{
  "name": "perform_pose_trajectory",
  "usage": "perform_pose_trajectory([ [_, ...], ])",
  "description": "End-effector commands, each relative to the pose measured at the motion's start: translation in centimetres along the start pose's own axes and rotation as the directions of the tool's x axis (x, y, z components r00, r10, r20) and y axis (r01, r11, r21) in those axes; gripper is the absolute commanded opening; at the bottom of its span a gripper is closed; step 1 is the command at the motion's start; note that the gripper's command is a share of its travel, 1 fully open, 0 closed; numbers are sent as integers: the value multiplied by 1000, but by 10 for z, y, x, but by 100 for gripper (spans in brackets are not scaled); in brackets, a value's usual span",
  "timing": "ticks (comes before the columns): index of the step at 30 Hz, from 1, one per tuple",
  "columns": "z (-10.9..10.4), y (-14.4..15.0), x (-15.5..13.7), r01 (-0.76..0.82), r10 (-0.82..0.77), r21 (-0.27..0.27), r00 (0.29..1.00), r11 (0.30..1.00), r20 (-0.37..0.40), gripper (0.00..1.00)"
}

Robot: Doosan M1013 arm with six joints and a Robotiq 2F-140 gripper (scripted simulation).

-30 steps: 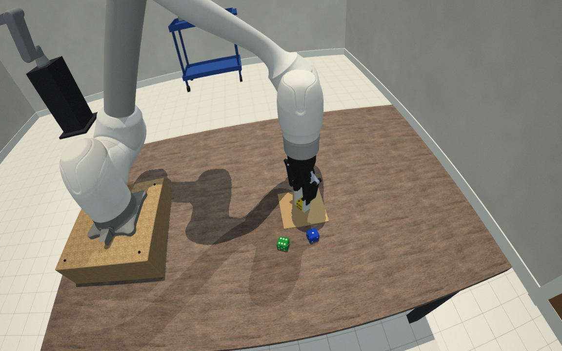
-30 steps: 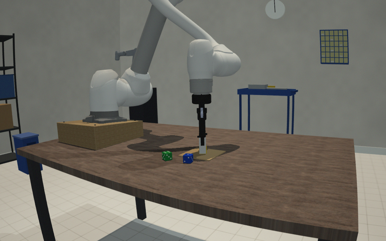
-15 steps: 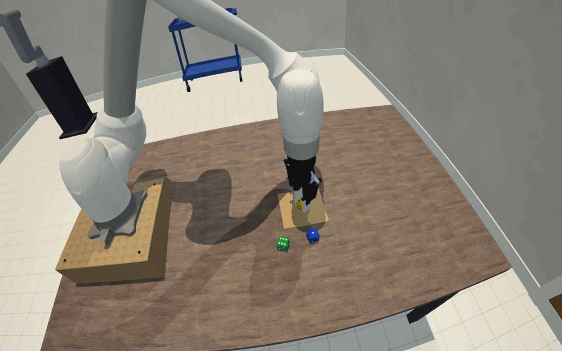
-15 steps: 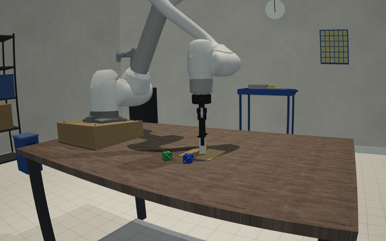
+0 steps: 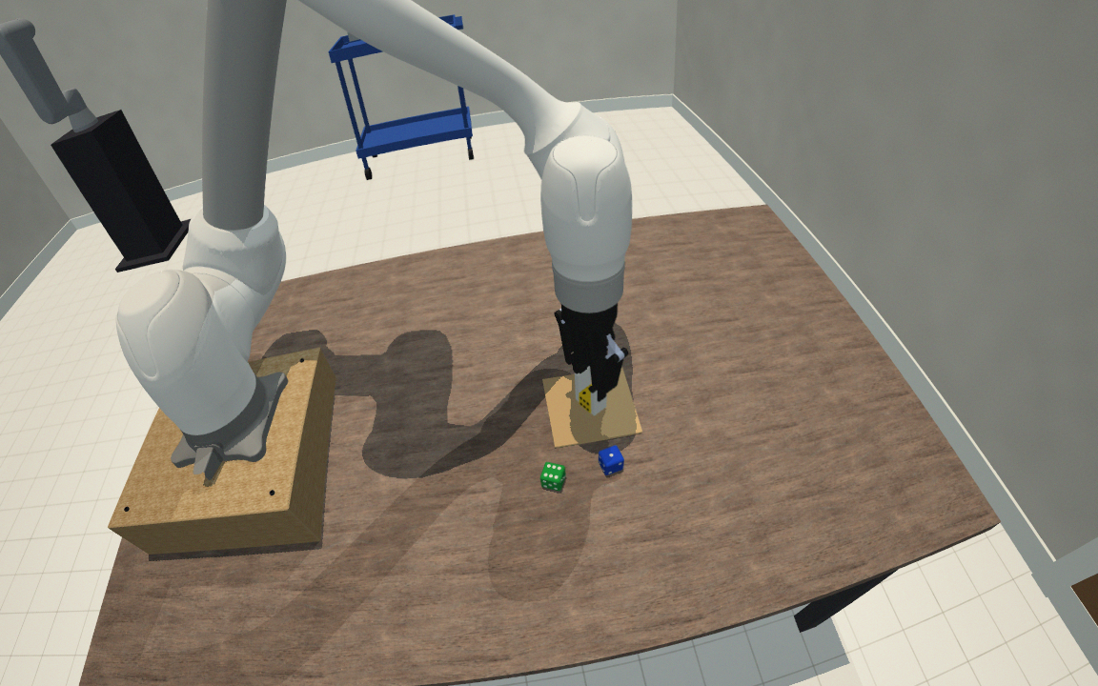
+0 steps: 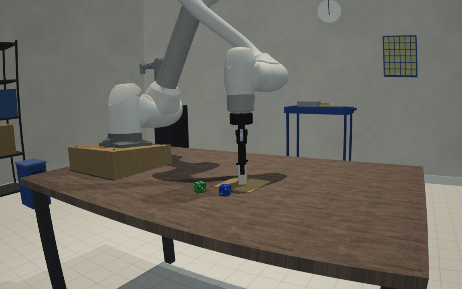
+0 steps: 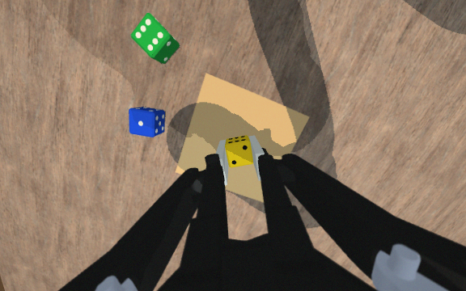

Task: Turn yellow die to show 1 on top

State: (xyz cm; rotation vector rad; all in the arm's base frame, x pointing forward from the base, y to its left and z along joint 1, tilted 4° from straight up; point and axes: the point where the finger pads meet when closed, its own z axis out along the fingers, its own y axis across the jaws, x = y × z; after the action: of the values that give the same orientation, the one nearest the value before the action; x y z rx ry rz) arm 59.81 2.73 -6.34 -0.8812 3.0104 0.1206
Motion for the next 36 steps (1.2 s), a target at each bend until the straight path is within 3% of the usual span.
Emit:
perform_pose_trajectory([
  [1,0,0,0,0,0,0,1000,1000,0,16],
  [8,-14,0,0,0,0,0,1000,1000,0,16],
  [18,-83,0,0,0,0,0,1000,1000,0,16],
  [25,-99,0,0,0,0,0,1000,1000,0,16],
  [36,-99,0,-1,-1,1,0,1000,1000,0,16],
])
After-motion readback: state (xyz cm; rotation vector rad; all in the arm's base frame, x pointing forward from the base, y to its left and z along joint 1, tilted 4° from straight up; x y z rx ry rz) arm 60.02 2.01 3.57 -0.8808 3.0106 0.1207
